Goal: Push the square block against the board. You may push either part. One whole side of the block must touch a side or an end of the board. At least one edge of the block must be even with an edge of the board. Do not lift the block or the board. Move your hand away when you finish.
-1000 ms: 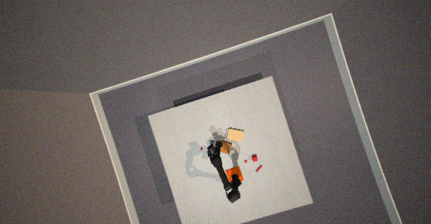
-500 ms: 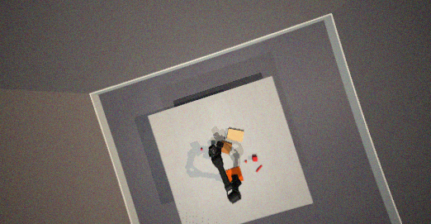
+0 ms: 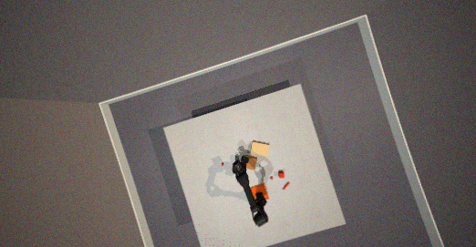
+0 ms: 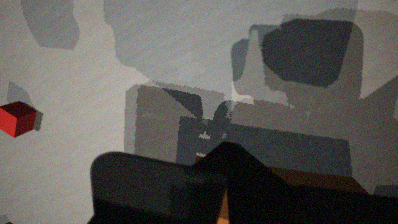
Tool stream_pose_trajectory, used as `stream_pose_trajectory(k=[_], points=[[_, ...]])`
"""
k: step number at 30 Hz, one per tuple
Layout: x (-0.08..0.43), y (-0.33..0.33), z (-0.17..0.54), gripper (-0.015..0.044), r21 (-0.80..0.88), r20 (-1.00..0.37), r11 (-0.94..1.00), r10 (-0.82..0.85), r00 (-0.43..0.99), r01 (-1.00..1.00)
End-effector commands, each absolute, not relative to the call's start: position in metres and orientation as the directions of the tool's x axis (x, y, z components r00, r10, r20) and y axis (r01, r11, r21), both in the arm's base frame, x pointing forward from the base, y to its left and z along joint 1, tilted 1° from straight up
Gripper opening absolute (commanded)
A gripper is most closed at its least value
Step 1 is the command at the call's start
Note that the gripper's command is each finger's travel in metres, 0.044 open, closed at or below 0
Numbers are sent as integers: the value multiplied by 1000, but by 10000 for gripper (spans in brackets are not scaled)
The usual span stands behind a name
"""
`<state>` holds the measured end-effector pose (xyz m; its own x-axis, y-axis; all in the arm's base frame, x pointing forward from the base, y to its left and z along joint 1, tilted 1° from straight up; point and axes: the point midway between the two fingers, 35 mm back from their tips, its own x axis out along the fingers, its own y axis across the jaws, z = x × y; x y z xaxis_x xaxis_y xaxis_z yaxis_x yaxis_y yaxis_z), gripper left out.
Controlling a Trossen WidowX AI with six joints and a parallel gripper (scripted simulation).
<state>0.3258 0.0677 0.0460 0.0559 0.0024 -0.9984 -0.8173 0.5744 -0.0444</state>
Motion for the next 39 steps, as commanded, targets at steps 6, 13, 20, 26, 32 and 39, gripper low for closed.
stream_pose_trajectory(k=[6,13,20,26,32,39], points=[[316,53,43,0,-40,-999,578,-5,45,-815],[312,45,43,0,-40,-999,578,-6,45,-815],[307,37,43,0,-40,-999,578,-7,44,-815],[305,33,43,0,-40,-999,578,-7,44,-815],[310,39,43,0,-40,-999,578,-6,45,-815],[317,48,43,0,-40,-999,578,-6,45,-815]])
